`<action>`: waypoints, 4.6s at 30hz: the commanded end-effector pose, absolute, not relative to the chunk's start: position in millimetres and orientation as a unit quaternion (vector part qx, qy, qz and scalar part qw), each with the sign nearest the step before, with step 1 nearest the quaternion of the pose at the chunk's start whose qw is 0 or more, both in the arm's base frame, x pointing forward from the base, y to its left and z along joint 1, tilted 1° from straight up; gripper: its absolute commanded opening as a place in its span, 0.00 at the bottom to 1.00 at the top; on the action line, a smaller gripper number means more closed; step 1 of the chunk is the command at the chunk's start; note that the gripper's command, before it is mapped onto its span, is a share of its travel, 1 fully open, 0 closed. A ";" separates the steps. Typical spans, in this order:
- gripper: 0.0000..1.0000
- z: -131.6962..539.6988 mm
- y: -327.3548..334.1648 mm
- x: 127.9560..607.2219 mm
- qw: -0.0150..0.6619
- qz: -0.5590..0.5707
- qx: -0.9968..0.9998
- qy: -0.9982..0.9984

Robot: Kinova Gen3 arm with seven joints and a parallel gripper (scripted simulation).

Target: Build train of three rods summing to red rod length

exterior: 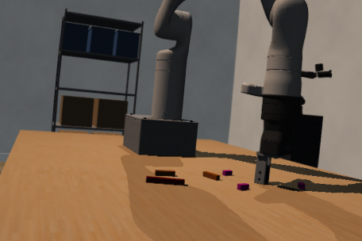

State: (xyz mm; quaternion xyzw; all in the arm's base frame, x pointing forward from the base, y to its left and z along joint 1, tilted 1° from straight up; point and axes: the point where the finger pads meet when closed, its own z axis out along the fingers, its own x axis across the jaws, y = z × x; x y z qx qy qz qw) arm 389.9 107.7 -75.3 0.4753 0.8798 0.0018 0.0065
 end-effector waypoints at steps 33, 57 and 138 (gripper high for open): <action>0.24 25.3 108.2 389.1 0.007 0.002 0.475 0.880; 0.24 25.0 136.8 315.6 0.007 0.002 0.467 0.884; 0.24 -65.3 136.9 316.8 0.007 0.002 0.467 0.884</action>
